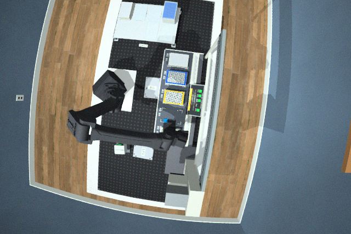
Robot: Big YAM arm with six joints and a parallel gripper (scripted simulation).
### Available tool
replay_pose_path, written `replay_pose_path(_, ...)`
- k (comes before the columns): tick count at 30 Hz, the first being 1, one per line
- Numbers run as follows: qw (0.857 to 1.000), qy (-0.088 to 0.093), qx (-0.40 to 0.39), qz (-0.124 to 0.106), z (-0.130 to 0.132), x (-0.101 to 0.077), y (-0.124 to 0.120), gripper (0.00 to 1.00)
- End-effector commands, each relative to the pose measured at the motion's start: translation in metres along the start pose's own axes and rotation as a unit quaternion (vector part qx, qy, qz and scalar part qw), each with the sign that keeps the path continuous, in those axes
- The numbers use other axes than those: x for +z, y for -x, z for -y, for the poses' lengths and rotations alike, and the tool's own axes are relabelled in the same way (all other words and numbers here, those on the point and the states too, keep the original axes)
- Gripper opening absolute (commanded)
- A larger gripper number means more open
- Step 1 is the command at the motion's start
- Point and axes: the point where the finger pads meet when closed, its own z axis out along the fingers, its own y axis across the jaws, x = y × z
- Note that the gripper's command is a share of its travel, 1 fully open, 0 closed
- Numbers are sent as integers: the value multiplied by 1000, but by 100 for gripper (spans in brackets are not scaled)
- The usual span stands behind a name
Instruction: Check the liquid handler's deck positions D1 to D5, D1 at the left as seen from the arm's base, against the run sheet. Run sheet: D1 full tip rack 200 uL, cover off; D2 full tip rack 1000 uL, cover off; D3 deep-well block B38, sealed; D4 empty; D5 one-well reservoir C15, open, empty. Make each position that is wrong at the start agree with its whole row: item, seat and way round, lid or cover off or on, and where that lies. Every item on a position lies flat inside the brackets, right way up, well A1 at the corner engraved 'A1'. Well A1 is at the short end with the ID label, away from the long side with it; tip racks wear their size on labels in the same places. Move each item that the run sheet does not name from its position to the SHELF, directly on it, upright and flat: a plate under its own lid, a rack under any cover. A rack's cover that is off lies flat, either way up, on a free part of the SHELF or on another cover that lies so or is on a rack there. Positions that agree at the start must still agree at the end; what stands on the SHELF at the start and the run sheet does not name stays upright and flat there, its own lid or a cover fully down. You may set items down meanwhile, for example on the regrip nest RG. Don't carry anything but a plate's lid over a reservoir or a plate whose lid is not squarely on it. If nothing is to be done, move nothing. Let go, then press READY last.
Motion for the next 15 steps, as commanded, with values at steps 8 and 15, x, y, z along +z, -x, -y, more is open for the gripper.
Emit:
replay_pose_path(8, 1000, 5, 15, 0, -45, -3, 4, 100)
replay_pose_path(15, 1000, 4, 18, 6, -72, -7, 10, 100)
